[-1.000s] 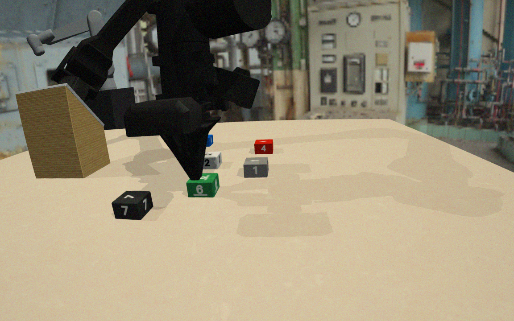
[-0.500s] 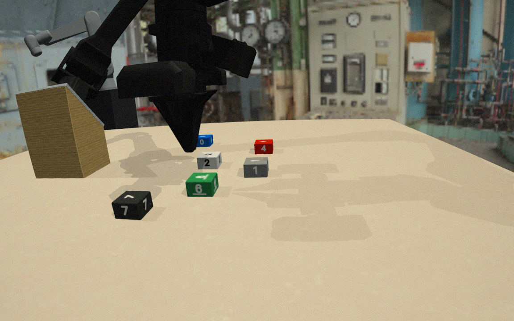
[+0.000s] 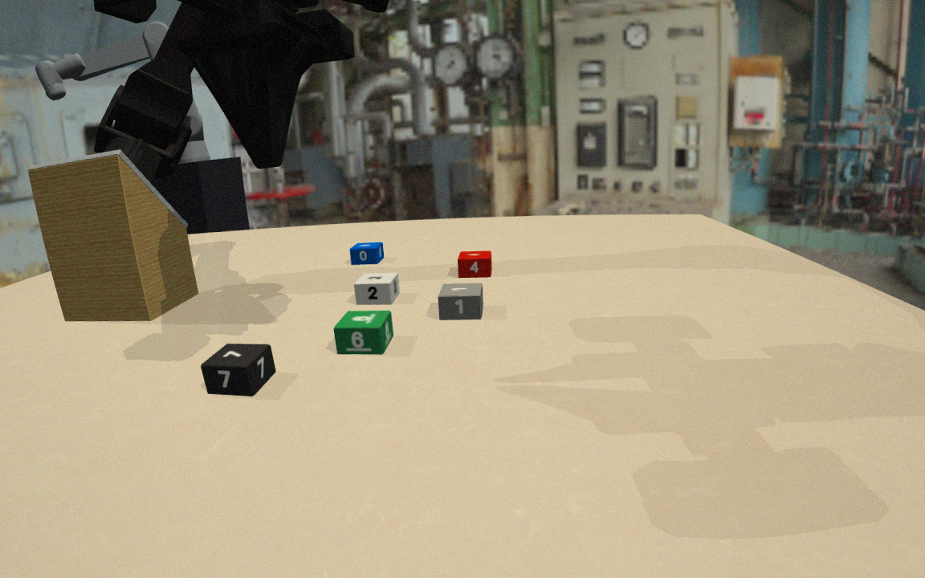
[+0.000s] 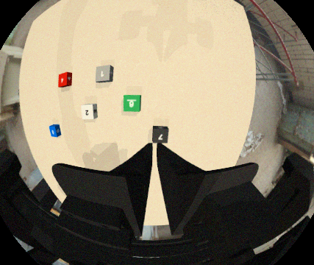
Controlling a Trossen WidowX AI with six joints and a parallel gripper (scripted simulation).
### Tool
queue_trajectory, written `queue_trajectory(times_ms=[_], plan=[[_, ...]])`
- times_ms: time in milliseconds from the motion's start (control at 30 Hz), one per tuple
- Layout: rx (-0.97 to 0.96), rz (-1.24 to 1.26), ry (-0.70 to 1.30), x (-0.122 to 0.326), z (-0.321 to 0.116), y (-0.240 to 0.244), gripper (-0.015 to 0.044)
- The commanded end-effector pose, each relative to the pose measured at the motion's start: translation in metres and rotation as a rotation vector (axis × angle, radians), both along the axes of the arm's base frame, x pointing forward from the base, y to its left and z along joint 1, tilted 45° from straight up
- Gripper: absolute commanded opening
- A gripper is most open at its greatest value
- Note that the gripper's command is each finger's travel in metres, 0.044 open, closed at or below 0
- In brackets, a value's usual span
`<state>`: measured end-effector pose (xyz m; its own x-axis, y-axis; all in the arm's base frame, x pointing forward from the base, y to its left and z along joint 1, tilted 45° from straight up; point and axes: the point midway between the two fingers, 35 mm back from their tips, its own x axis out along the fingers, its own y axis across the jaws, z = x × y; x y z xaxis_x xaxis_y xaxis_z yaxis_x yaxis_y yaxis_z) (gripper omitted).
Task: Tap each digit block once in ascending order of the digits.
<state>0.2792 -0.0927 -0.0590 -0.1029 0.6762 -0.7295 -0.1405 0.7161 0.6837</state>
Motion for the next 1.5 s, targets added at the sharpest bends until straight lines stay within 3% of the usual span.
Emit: queue_trajectory(times_ms=[0, 167, 367, 1467], plan=[[0.005, -0.012, 0.013, -0.022, -0.016, -0.020, 0.0020], [0.005, -0.011, 0.013, -0.022, -0.019, -0.018, 0.0020], [0.008, -0.011, 0.012, -0.030, -0.074, 0.036, 0.0020], [0.006, -0.010, 0.010, -0.031, -0.085, 0.045, 0.0020]])
